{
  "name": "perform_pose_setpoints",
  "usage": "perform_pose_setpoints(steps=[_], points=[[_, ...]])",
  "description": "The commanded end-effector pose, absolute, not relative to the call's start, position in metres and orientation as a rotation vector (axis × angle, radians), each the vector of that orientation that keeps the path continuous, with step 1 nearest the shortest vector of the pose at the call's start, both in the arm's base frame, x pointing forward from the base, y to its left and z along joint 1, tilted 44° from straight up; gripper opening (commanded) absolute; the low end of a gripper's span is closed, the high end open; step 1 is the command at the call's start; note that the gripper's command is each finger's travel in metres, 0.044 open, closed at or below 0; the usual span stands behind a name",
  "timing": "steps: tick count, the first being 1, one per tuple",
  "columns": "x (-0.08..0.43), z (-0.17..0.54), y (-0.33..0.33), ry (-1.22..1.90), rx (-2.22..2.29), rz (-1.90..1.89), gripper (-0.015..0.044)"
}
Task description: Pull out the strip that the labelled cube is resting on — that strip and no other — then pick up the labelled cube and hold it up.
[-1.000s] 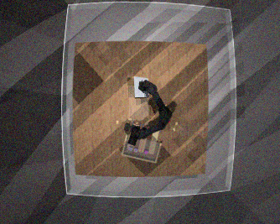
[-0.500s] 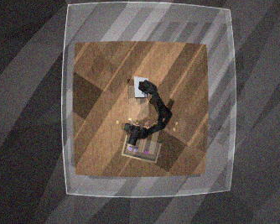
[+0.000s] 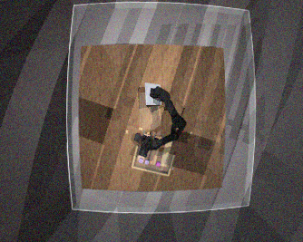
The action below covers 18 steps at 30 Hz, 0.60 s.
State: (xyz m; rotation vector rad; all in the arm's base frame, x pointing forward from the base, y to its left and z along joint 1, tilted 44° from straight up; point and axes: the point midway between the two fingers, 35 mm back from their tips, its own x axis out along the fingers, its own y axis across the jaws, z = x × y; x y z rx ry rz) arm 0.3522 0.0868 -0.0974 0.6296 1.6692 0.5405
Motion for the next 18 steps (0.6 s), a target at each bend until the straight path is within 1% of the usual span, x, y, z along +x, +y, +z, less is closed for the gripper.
perform_pose_setpoints(steps=[1, 18], points=[[0.3521, -0.0987, 0.0895, 1.671, 0.636, 0.543, 0.0], [0.3492, -0.0993, 0.0901, 1.671, 0.636, 0.543, 0.0]])
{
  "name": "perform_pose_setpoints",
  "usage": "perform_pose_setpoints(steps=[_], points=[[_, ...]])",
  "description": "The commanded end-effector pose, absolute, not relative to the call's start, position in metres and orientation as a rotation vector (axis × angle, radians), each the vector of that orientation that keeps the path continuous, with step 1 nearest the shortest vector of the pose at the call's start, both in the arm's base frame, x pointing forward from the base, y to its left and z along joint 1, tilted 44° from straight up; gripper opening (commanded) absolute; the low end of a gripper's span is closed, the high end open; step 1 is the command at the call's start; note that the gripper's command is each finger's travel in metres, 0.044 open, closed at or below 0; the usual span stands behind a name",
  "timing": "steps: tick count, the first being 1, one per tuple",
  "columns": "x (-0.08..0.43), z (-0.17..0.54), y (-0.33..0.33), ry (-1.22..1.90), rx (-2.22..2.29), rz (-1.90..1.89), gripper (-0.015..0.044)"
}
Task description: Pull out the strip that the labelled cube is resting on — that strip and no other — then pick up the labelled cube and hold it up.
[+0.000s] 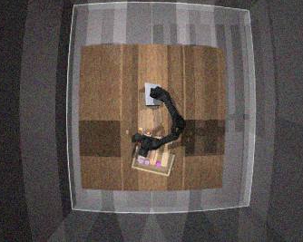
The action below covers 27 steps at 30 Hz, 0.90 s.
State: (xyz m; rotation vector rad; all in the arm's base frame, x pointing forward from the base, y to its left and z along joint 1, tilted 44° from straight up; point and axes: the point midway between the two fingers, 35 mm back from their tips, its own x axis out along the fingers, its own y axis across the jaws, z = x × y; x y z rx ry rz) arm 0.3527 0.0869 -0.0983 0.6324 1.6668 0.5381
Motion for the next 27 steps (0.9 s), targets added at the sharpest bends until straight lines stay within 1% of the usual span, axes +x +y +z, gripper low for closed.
perform_pose_setpoints(steps=[1, 27], points=[[0.348, -0.099, 0.09, 1.671, 0.636, 0.543, 0.0], [0.308, -0.094, 0.088, 1.674, 0.637, 0.542, 0.0]])
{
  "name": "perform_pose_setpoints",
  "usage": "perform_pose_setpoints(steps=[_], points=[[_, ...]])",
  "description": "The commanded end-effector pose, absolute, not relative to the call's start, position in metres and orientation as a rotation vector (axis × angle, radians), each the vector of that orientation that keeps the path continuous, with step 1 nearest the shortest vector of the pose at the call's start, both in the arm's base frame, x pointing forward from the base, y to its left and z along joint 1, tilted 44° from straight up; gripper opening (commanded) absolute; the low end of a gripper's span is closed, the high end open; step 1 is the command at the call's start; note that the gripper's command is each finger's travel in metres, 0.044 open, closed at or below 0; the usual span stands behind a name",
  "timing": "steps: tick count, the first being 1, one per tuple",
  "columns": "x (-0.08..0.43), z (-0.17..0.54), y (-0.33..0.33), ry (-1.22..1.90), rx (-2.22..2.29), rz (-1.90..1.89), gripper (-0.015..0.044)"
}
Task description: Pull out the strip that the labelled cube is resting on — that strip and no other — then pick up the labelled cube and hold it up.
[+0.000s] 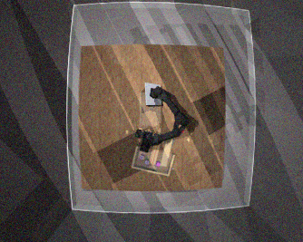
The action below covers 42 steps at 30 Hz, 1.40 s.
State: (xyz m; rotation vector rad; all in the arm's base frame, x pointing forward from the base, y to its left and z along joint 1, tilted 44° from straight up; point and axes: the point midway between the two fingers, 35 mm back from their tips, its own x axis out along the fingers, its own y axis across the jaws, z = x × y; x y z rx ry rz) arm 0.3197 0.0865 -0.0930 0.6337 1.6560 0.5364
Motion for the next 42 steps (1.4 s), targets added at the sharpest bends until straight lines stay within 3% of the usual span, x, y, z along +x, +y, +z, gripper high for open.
perform_pose_setpoints(steps=[1, 42], points=[[0.306, -0.094, 0.088, 1.674, 0.637, 0.542, 0.0], [0.246, -0.083, 0.087, 1.678, 0.638, 0.541, 0.0]])
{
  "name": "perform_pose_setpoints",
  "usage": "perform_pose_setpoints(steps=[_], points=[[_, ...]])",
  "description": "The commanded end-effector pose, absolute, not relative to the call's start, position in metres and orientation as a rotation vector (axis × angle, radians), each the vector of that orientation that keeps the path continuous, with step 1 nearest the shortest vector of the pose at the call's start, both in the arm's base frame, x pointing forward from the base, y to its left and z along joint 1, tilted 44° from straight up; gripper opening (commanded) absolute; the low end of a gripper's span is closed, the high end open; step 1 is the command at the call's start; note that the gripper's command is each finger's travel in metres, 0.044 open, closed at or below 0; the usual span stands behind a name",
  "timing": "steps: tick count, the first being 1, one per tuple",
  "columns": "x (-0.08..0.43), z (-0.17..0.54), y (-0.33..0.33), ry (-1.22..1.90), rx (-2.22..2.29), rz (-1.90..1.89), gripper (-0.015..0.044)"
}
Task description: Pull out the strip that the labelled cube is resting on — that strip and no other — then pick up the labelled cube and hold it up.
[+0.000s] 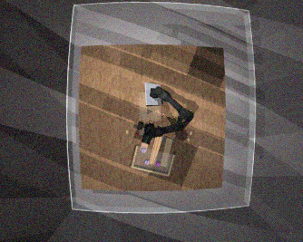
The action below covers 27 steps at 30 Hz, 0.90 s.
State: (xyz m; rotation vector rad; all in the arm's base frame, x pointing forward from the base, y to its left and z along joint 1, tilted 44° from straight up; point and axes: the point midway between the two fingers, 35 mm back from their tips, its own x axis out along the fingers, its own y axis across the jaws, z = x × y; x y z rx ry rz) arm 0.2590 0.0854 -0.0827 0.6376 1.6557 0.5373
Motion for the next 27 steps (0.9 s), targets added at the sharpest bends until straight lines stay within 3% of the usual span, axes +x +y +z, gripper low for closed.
perform_pose_setpoints(steps=[1, 27], points=[[0.244, -0.083, 0.087, 1.678, 0.638, 0.541, 0.0], [0.207, -0.077, 0.086, 1.681, 0.639, 0.54, 0.0]])
